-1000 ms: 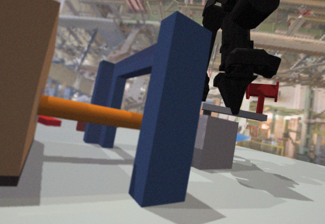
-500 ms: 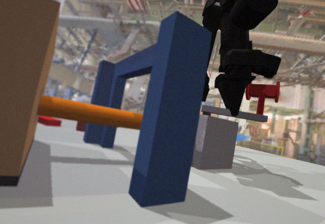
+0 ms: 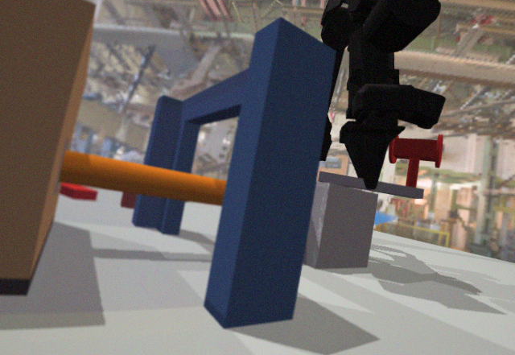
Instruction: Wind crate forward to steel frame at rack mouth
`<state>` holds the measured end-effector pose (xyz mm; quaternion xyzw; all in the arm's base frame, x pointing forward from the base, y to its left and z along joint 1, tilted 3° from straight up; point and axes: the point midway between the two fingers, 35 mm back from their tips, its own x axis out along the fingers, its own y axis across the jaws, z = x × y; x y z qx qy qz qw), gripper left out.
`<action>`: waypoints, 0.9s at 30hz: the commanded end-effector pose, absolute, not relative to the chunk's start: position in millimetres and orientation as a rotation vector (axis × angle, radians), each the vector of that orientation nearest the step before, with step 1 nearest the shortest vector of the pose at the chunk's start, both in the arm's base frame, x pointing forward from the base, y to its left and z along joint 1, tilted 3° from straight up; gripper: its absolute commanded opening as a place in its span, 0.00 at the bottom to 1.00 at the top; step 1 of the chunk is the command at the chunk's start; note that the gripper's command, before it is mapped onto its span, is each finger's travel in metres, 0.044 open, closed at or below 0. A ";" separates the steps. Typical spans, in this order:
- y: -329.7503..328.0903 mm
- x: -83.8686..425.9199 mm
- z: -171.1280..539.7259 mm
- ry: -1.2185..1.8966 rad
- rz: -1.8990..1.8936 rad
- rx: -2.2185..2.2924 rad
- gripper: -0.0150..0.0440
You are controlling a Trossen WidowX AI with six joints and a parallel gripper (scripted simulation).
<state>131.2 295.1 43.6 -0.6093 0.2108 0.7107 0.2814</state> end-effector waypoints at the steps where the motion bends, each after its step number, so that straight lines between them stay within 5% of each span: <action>1: 294.3 130.5 40.7 0.550 1.916 -1.644 0.25; 4: 294.5 130.5 39.4 0.550 1.916 -1.644 0.25; 21: 294.7 130.7 41.6 0.557 1.911 -1.639 1.00; 27: 296.9 133.0 63.7 0.563 1.896 -1.659 1.00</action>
